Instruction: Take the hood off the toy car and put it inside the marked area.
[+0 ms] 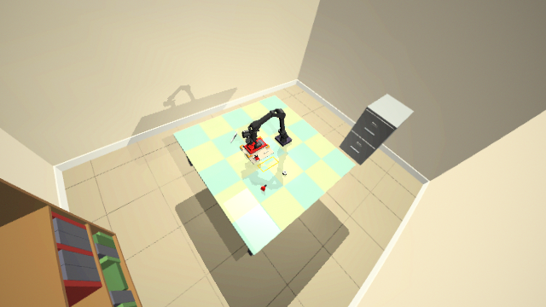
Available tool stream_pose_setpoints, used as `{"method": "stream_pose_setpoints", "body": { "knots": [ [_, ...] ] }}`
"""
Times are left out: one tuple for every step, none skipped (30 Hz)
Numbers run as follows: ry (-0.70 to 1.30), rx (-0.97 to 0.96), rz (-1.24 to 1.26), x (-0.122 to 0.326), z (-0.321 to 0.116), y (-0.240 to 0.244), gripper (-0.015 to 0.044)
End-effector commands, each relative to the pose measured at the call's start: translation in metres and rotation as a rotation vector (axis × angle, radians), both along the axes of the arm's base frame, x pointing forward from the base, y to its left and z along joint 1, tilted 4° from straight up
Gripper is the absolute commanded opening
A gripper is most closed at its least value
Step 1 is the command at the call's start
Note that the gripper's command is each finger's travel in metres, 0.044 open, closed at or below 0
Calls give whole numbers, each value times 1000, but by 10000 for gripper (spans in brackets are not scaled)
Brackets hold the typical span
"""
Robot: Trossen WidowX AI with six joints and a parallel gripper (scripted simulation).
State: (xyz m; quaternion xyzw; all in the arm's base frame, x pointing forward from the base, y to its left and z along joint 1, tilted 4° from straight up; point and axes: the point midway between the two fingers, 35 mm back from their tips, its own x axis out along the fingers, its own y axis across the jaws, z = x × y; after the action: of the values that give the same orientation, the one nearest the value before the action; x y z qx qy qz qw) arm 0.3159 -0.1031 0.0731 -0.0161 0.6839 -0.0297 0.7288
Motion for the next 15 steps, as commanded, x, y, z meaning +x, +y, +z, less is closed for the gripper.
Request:
{"method": "stream_pose_setpoints", "body": {
  "knots": [
    [-6, -2, -1, 2, 6, 0, 0],
    [-6, -2, -1, 1, 6, 0, 0],
    [-6, -2, -1, 1, 7, 0, 0],
    [-6, -2, -1, 1, 8, 0, 0],
    [-6, -2, -1, 1, 8, 0, 0],
    [-6, -2, -1, 1, 9, 0, 0],
    [-6, -2, -1, 1, 10, 0, 0],
    [-6, -2, -1, 1, 10, 0, 0],
    [-6, -2, -1, 1, 11, 0, 0],
    [-6, -2, -1, 1, 12, 0, 0],
    [-6, -2, -1, 1, 12, 0, 0],
    [-6, -2, -1, 1, 13, 0, 0],
    [-6, -2, -1, 1, 14, 0, 0],
    [-6, -2, -1, 1, 14, 0, 0],
    [-6, -2, -1, 1, 15, 0, 0]
  ]
}}
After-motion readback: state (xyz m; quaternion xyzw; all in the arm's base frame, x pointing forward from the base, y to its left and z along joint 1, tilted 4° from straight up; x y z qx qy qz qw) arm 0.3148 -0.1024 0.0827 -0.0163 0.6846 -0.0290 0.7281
